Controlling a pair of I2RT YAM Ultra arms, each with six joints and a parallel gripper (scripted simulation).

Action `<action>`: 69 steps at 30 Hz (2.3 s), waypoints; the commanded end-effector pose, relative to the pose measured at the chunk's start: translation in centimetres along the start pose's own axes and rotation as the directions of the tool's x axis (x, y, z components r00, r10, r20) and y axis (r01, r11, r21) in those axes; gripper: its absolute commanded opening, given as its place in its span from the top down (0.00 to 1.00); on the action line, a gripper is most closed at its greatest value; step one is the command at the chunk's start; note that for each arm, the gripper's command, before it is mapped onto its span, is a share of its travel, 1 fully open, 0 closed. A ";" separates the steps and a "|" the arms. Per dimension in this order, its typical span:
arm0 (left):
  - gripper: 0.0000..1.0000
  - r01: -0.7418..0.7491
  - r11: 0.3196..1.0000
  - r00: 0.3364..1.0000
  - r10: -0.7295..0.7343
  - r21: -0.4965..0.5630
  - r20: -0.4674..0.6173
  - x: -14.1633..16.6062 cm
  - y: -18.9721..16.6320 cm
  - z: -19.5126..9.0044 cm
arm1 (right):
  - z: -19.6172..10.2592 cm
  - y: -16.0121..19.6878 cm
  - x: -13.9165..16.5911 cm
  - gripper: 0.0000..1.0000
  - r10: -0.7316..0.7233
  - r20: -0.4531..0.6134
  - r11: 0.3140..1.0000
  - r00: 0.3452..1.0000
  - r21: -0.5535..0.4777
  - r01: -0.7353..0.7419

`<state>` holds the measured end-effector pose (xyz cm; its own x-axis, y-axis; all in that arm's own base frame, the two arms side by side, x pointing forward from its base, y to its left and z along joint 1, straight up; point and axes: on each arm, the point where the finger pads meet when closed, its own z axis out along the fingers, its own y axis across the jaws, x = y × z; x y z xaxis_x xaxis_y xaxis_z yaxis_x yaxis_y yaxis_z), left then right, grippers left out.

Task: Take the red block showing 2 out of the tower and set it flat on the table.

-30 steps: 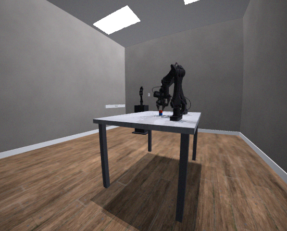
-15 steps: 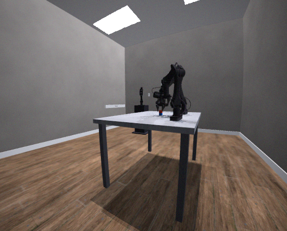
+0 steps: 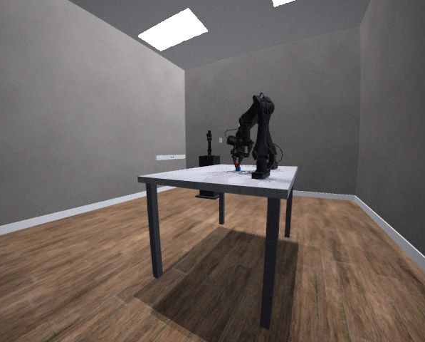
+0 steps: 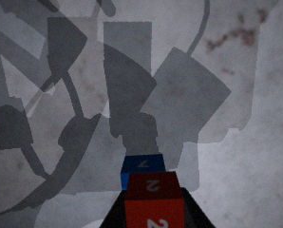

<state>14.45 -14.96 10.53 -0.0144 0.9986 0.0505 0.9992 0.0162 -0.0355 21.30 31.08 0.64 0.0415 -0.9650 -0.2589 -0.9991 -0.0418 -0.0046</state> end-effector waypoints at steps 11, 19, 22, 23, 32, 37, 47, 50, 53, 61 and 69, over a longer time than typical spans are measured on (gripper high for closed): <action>0.73 -0.004 1.000 0.999 0.005 -0.031 0.033 -0.4 0.3 -1.0 | 0.1 0.0 -0.1 1.00 0.000 0.001 1.000 1.000 -0.004 0.000; 0.73 -0.004 1.000 0.999 0.005 -0.031 0.033 -0.4 0.3 -1.0 | -3.0 -0.2 -1.1 0.73 -0.003 0.015 1.000 1.000 0.007 0.003; 0.73 -0.004 1.000 0.999 0.005 -0.031 0.033 -0.4 0.3 -1.0 | -3.5 -0.2 -1.2 0.73 -0.003 0.015 1.000 1.000 0.007 0.003; 0.73 -0.004 1.000 0.999 0.005 -0.031 0.033 -0.4 0.3 -1.0 | -3.8 -0.2 -1.3 0.73 -0.003 0.015 1.000 1.000 0.007 0.003; 0.73 -0.004 1.000 0.999 0.005 -0.031 0.033 -0.4 0.3 -1.0 | -4.2 0.9 1.2 0.73 -0.012 0.027 1.000 1.000 0.026 0.011; 0.73 -0.004 1.000 0.999 0.005 -0.031 0.033 -0.4 0.3 -1.0 | -4.6 2.6 4.2 0.73 -0.005 0.029 0.999 1.000 0.035 0.004; 0.73 -0.004 1.000 0.999 0.005 -0.031 0.033 -0.4 0.3 -1.0 | -4.1 6.8 9.2 0.73 0.008 0.012 1.000 1.000 0.016 -0.008; 0.73 -0.004 1.000 0.999 0.005 -0.031 0.033 -0.4 0.3 -1.0 | -3.9 7.9 10.0 0.73 0.002 0.008 1.000 1.000 0.007 -0.002; 0.73 -0.004 1.000 0.999 0.005 -0.031 0.033 -0.4 0.3 -1.0 | -3.8 8.3 10.3 0.73 -0.001 0.004 1.000 1.000 0.004 0.001; 0.73 -0.004 1.000 0.999 0.005 -0.031 0.033 -0.4 0.3 -1.0 | -3.1 8.7 10.4 0.73 -0.007 0.006 1.000 1.000 0.003 0.007; 0.73 -0.004 1.000 0.999 0.005 -0.031 0.033 -0.4 0.3 -1.0 | -1.8 8.6 11.0 0.73 -0.007 -0.001 1.000 1.000 -0.002 0.007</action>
<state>14.45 -14.96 10.53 -0.0144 0.9986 0.0505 0.9992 0.0162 -0.0355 13.37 19.57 0.32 0.0348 -0.9676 -0.2500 -0.9994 -0.0342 -0.0067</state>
